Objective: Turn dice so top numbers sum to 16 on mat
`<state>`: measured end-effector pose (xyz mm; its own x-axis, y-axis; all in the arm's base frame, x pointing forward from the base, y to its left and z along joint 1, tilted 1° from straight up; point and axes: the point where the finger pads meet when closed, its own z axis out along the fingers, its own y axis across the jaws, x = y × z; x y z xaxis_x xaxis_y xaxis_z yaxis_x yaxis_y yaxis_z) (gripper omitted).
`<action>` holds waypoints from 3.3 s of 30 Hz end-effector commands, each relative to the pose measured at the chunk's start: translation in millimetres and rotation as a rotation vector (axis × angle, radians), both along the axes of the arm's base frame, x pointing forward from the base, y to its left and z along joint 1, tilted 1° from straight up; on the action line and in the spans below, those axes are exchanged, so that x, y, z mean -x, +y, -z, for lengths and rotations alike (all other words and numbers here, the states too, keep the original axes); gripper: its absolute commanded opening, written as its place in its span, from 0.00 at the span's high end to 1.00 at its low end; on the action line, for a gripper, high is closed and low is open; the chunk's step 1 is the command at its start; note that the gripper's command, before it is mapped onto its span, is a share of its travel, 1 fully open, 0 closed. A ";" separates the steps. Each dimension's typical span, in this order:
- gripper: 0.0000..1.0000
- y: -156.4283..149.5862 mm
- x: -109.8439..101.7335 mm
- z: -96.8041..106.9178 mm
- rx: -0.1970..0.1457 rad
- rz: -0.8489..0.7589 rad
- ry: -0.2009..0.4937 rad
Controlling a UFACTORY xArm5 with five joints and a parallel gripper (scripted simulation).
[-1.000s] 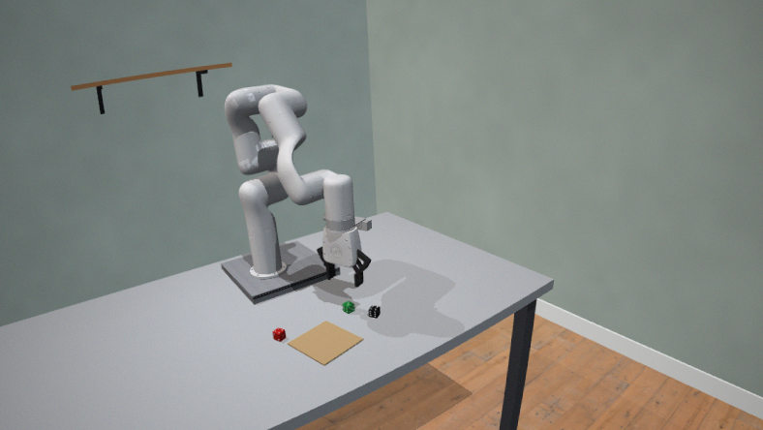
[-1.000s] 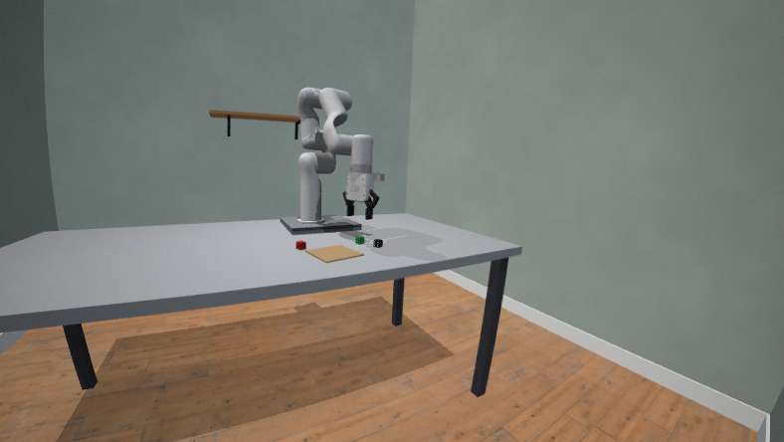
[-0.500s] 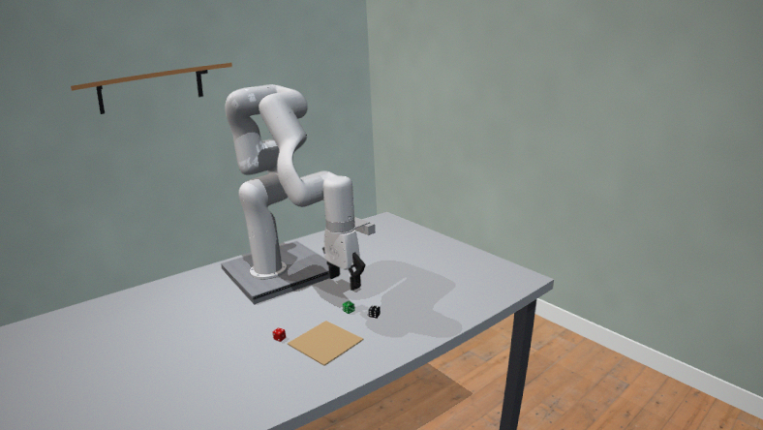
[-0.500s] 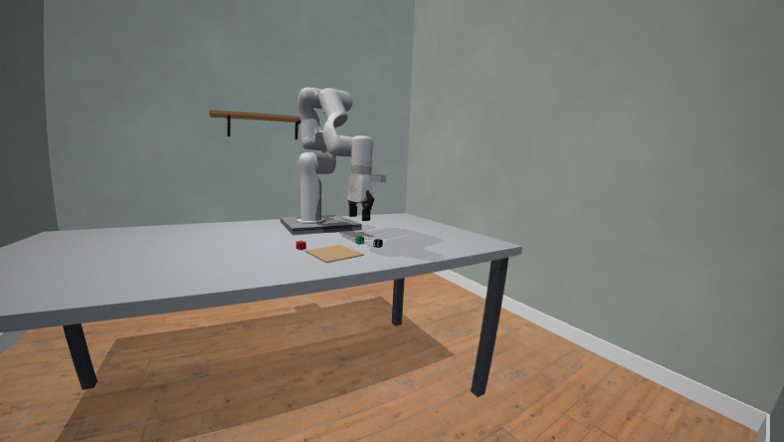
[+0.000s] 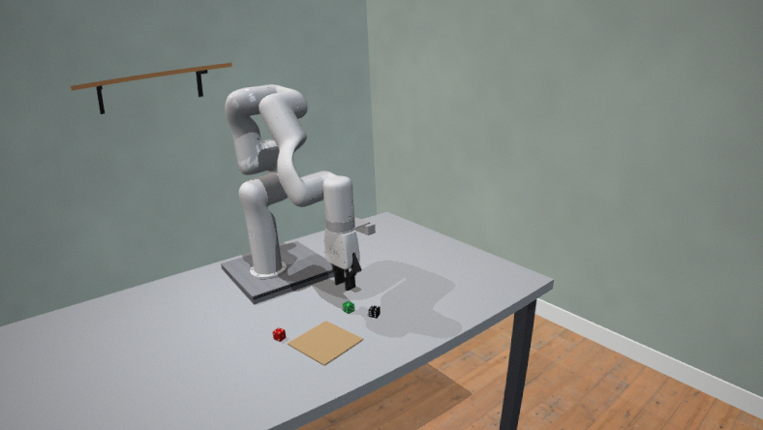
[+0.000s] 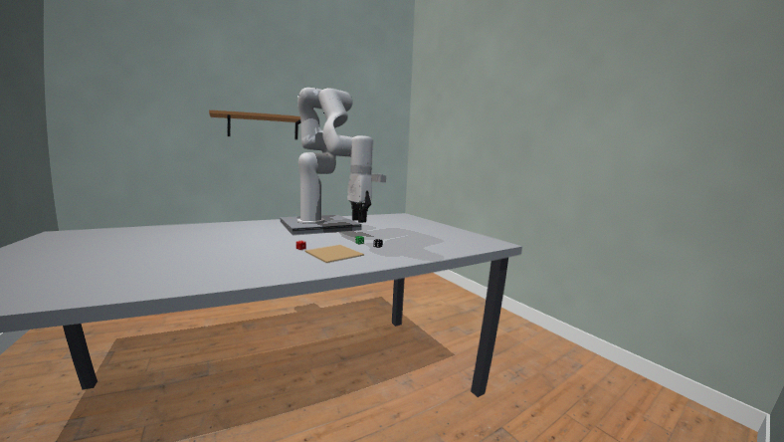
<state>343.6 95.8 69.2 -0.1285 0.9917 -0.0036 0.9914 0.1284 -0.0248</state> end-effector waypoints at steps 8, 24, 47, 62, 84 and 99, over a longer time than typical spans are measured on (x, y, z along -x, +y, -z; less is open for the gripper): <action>0.58 0.3 -1.2 -1.0 -0.001 0.000 -0.003; 0.58 0.3 -1.2 -0.8 -0.001 0.000 -0.003; 0.58 0.7 -0.8 15.5 -0.001 0.000 -0.003; 0.58 1.2 -0.1 38.8 -0.001 0.000 -0.003; 0.58 1.5 0.2 51.0 -0.001 0.000 -0.003; 0.58 1.5 0.2 51.1 -0.001 0.000 -0.003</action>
<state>342.2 96.9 17.2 -0.1282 0.9917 -0.0037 0.9915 0.1280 -0.0245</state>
